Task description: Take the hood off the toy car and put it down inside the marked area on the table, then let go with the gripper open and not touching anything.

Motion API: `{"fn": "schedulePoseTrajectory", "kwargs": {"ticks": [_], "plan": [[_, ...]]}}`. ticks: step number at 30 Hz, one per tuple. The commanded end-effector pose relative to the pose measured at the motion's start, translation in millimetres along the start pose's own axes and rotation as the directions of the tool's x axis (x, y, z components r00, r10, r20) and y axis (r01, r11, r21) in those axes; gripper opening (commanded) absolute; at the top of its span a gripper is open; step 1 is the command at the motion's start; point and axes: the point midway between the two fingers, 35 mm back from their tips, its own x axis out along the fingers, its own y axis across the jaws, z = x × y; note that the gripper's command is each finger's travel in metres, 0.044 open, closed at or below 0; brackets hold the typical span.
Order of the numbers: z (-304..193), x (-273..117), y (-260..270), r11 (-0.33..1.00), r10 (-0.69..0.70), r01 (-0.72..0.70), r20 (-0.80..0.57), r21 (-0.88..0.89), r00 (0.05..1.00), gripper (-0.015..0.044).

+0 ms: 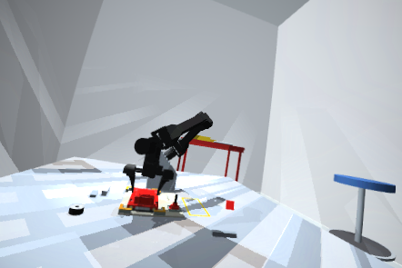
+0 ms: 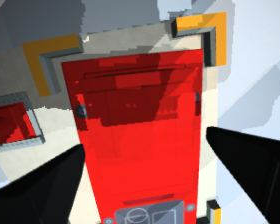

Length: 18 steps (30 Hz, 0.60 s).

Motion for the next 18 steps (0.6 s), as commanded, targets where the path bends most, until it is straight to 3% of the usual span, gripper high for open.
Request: {"fn": "schedulePoseTrajectory", "kwargs": {"ticks": [1,18], "plan": [[-0.3,3.7,1.1,1.000,0.005,-0.005,-0.001,0.004,1.000,0.0440],[-0.5,12.1,1.3,1.000,0.005,-0.005,-0.001,0.004,1.000,0.0440]]}}
